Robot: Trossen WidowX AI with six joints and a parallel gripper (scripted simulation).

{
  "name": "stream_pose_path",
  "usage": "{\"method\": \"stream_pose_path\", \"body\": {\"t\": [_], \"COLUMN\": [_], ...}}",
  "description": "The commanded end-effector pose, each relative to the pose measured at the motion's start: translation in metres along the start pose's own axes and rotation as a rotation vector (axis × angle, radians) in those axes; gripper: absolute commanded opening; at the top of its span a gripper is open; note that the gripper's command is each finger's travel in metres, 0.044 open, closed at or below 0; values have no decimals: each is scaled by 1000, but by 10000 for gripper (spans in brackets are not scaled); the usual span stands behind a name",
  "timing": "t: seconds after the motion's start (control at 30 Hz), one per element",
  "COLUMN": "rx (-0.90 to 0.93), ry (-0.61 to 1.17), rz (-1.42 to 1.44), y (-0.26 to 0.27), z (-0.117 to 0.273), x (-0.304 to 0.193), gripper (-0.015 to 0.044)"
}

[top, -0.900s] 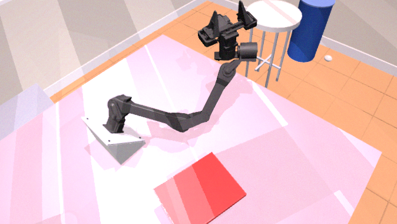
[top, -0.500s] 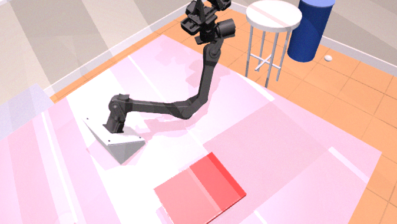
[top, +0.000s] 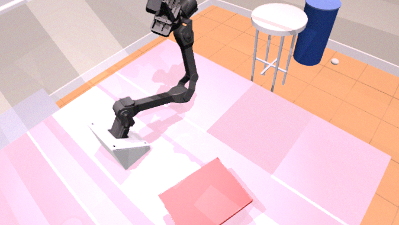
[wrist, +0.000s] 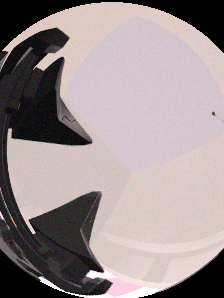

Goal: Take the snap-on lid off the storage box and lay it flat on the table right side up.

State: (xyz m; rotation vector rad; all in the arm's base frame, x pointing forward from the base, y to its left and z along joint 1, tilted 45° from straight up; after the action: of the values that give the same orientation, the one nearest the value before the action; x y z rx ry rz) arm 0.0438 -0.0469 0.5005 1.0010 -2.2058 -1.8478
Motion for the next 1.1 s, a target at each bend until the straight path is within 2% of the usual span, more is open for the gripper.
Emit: {"method": "stream_pose_path", "body": {"t": [0.0,0.17,0.37,0.57,0.73,0.83,1.07], "rx": [-153,-299,-577,-797,-1056,-1128,-1490], "ry": [91,162,277,354,430,449,526], "rz": [-117,-225,-370,-440,-477,-480,-437], "y": [-25,-57,-127,-186,-253,-270,-350], "z": [-27,-52,-85,-94,-85,-79,-26], "x": [27,41,44,31,9,2,-26], "gripper": [235,235,235,235,235,235,235]}}
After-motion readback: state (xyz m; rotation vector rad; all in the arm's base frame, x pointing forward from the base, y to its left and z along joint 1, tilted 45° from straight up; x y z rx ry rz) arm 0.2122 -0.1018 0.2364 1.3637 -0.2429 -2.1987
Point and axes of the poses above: the point midway between the two fingers, 35 mm back from their tips, its own z axis back along the fingers, its own y axis across the jaws, x = y × z, the point moved 7 cm from there along z, back along the fingers, and after that the axes turned 14 degrees about -z, right-handed, at the moved point
